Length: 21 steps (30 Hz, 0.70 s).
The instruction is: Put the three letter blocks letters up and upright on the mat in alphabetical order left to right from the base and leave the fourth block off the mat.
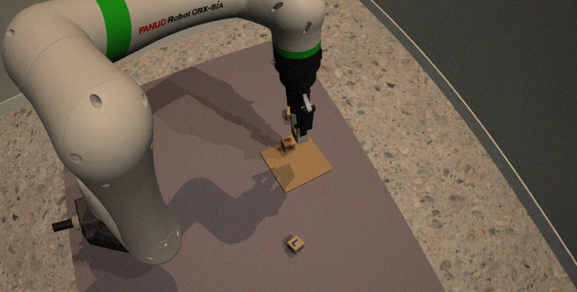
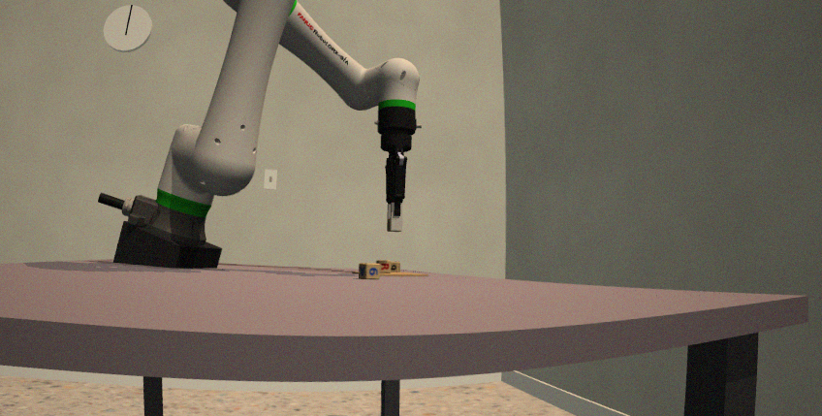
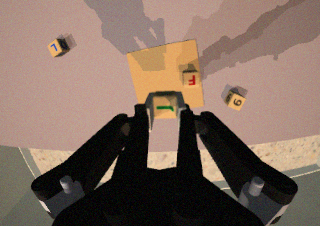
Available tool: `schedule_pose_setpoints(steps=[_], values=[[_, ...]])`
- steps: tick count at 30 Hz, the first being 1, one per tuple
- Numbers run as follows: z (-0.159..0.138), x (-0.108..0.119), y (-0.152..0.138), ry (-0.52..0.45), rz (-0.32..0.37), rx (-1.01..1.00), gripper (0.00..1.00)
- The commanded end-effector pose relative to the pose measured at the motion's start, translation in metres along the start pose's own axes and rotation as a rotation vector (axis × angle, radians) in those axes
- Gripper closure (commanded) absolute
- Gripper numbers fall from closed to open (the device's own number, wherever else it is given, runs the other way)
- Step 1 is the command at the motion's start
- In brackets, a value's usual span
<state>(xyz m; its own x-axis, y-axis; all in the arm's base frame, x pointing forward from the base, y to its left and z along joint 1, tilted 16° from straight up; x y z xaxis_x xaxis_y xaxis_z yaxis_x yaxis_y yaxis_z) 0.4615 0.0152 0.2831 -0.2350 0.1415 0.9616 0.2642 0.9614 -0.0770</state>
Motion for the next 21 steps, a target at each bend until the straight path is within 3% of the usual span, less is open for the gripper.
schedule_pose_setpoints(steps=[1,21], values=[[0.0002,0.0002,-0.0008,0.005,-0.007,0.139,0.84],[0.0044,0.0003,-0.0015,0.003,-0.008,0.71,0.84]])
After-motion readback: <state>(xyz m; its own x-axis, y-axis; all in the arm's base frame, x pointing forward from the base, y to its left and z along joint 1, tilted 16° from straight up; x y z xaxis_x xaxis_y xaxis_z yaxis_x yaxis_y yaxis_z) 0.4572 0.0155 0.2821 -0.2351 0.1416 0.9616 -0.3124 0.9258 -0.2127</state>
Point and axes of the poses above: the point where the finger pads meet when closed, its own x axis back along the fingers, its own y axis across the jaws, z = x × y, the point moved 10 cm from there along x, back along the fingers, and after that the axes turned 9 degrees about -x, right-handed, at the moved point
